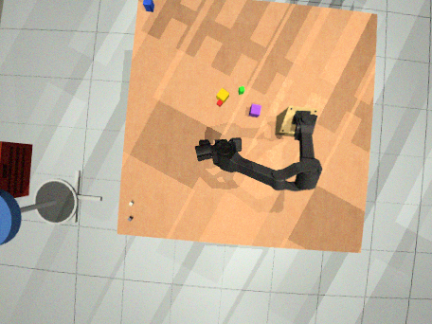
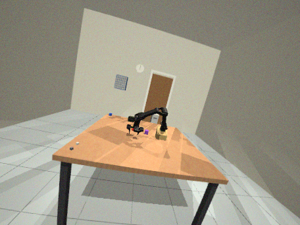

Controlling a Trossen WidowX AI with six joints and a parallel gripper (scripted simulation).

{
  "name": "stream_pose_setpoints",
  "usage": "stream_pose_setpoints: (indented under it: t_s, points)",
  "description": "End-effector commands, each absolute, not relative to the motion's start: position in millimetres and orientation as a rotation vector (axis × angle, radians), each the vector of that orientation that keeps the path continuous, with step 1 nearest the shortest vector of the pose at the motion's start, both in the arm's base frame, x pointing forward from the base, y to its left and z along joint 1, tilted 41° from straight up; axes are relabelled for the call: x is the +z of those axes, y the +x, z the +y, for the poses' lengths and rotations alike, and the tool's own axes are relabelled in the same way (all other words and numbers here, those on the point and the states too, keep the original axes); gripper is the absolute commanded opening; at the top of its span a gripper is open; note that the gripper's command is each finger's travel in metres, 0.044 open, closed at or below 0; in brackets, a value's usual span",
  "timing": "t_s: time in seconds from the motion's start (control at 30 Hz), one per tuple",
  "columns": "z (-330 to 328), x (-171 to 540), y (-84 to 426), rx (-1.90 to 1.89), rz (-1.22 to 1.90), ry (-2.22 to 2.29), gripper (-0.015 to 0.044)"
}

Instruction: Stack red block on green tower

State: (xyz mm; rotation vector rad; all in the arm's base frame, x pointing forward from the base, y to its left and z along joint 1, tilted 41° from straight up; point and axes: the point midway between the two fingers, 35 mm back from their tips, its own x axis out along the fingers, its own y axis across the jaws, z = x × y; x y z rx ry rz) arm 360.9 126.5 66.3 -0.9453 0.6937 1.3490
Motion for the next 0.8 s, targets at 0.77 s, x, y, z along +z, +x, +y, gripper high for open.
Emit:
stream_pose_setpoints:
  t_s: [0.77]
  points:
    - [-68.6,-41.9,369.9,1.129,1.019,-0.225,0.044]
